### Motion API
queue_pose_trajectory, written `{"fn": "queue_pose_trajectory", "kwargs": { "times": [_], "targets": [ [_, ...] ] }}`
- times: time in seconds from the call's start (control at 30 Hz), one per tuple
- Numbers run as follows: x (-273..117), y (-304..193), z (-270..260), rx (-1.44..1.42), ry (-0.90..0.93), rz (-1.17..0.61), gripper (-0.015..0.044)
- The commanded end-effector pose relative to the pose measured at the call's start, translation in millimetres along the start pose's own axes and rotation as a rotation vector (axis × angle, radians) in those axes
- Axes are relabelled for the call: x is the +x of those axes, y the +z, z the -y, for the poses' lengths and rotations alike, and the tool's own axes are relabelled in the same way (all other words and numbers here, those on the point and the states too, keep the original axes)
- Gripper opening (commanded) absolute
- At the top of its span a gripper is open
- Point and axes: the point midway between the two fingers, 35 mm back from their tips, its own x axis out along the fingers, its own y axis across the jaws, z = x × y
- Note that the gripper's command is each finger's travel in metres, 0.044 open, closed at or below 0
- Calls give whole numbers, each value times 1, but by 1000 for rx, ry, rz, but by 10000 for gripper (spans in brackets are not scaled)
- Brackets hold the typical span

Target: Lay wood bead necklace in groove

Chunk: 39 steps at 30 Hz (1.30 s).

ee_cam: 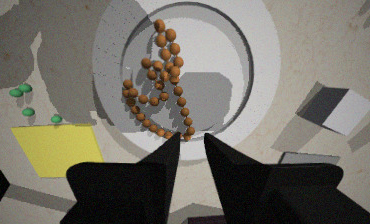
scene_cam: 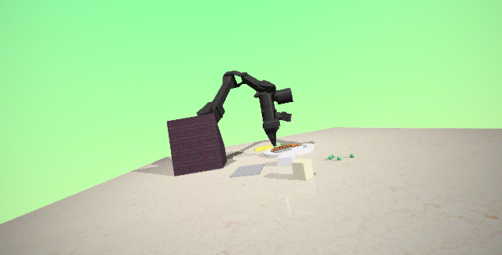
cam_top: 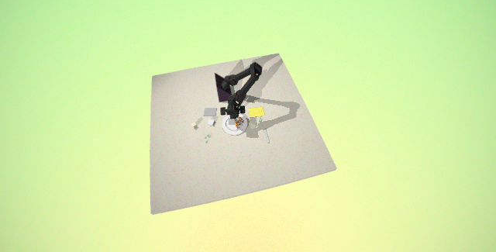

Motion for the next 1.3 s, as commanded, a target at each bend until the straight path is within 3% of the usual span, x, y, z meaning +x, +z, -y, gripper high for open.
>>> {"fn": "queue_pose_trajectory", "kwargs": {
  "times": [0.0,0.33,0.5,1.27],
  "targets": [
    [7,-1,0,7,4,-1,120],
    [19,-2,-1,6,5,-2,120],
    [16,-1,-1,-1,1,-3,0],
    [16,-1,-1,-1,1,-3,0]
  ]
}}
